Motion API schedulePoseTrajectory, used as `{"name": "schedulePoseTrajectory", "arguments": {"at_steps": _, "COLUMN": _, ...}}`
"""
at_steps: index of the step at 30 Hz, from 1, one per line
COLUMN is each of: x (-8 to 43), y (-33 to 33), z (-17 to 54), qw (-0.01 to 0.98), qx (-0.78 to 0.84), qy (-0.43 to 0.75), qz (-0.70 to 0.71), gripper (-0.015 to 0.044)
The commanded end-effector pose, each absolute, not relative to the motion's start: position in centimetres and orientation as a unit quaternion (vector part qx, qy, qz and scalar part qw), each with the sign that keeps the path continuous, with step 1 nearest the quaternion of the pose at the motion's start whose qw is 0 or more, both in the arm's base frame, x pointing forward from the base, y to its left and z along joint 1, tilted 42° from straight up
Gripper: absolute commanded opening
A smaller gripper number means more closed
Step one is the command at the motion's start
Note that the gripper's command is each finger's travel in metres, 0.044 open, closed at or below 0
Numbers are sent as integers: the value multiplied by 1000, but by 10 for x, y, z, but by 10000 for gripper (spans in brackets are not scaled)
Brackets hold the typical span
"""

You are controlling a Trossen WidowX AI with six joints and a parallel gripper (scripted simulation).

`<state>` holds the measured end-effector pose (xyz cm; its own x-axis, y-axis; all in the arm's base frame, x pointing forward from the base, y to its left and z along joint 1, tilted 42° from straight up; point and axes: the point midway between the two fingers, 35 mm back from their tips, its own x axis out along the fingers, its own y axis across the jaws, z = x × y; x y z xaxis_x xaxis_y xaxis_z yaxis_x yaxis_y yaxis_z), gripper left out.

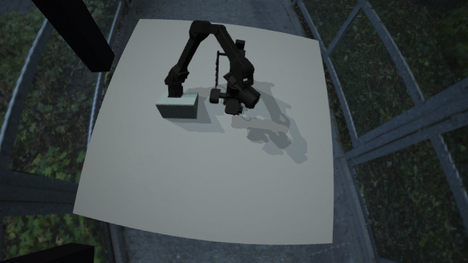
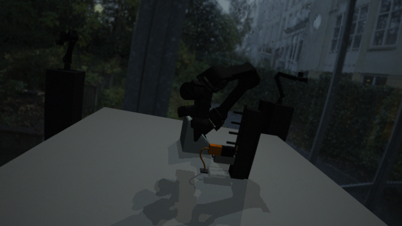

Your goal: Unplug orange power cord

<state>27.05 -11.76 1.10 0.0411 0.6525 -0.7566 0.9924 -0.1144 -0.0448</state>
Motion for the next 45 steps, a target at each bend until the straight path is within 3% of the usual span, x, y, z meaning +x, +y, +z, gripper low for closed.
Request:
{"name": "schedulePoseTrajectory", "arguments": {"at_steps": 1, "x": 269, "y": -117, "z": 10, "qw": 262, "qx": 670, "qy": 614, "qz": -325, "gripper": 0}}
{"name": "schedulePoseTrajectory", "arguments": {"at_steps": 23, "x": 273, "y": -120, "z": 12, "qw": 262, "qx": 670, "qy": 614, "qz": -325, "gripper": 0}}
{"name": "schedulePoseTrajectory", "arguments": {"at_steps": 29, "x": 272, "y": -119, "z": 12, "qw": 259, "qx": 672, "qy": 613, "qz": -325, "gripper": 157}}
{"name": "schedulePoseTrajectory", "arguments": {"at_steps": 38, "x": 272, "y": -119, "z": 12, "qw": 259, "qx": 672, "qy": 613, "qz": -325, "gripper": 160}}
{"name": "schedulePoseTrajectory", "arguments": {"at_steps": 45, "x": 272, "y": -119, "z": 12, "qw": 260, "qx": 672, "qy": 613, "qz": -325, "gripper": 344}}
